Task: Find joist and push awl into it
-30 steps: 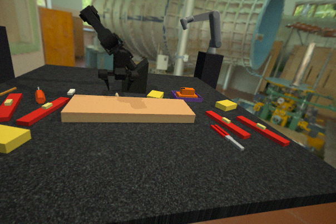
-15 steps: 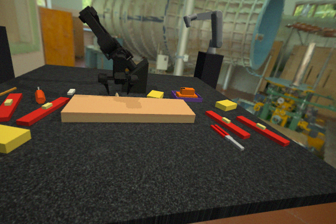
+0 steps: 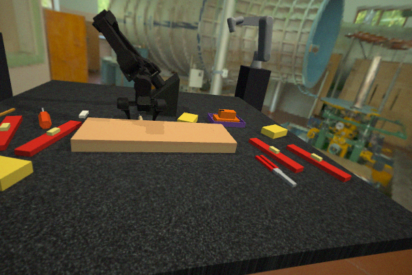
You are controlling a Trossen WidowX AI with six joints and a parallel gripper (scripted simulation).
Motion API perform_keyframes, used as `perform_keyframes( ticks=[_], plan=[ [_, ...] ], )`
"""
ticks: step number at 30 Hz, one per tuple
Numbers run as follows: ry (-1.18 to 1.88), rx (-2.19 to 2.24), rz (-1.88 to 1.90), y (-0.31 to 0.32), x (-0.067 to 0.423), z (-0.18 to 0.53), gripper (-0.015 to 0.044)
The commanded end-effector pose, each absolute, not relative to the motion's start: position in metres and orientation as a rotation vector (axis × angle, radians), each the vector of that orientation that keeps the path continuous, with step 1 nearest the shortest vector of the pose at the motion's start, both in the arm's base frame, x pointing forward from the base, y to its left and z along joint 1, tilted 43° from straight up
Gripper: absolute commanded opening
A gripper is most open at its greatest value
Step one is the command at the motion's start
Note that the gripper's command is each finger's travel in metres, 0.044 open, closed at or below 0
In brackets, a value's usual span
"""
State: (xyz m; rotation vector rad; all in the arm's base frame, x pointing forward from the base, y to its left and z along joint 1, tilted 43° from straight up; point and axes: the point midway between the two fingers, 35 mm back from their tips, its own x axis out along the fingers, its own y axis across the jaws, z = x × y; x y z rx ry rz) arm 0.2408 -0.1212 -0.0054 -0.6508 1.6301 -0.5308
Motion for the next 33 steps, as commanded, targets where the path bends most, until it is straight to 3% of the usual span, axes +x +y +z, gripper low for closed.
perform_keyframes(
  ticks=[1,2,16,24,33],
  plan=[
    [1.636,-0.663,-0.530,-0.125,0.239,-0.009,0.0440],
    [1.636,-0.663,-0.530,-0.125,0.239,-0.009,0.0440],
    [1.636,-0.663,-0.530,-0.125,0.239,-0.009,0.0073],
    [1.636,-0.662,-0.528,-0.123,0.240,-0.007,0.0000],
    [1.635,-0.653,-0.517,-0.089,0.249,0.024,0.0000]
  ],
)
